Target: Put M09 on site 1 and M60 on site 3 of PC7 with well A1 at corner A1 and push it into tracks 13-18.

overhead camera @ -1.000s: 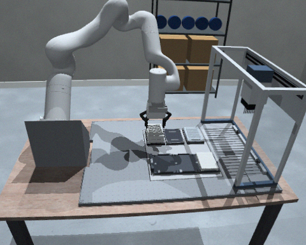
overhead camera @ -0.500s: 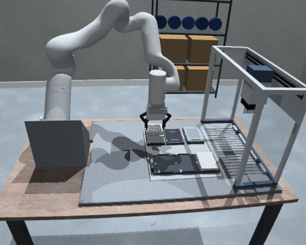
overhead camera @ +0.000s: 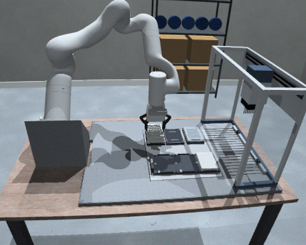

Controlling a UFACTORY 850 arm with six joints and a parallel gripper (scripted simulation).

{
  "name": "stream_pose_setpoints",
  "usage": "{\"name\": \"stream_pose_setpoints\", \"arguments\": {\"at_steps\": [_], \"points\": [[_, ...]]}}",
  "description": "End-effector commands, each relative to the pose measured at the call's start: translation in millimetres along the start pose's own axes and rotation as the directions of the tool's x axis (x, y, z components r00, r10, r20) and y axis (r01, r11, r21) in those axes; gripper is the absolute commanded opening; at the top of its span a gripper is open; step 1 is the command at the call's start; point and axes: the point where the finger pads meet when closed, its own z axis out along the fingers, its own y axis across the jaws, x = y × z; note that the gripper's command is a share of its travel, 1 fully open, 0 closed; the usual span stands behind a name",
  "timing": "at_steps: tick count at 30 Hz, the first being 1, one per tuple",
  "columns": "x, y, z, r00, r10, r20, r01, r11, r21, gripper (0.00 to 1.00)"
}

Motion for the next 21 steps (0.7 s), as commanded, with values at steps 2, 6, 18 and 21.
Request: {"name": "stream_pose_setpoints", "arguments": {"at_steps": [2,6,18,21], "points": [[0.0,-0.7,2.7,1.0,0.0,0.0,0.0,1.0,0.001,1.0],[0.0,-0.7,5.4,1.0,0.0,0.0,0.0,1.0,0.001,1.0],[0.0,-0.7,12.1,1.0,0.0,0.0,0.0,1.0,0.001,1.0],[0.0,-0.7,14.1,1.0,0.0,0.0,0.0,1.0,0.001,1.0]]}}
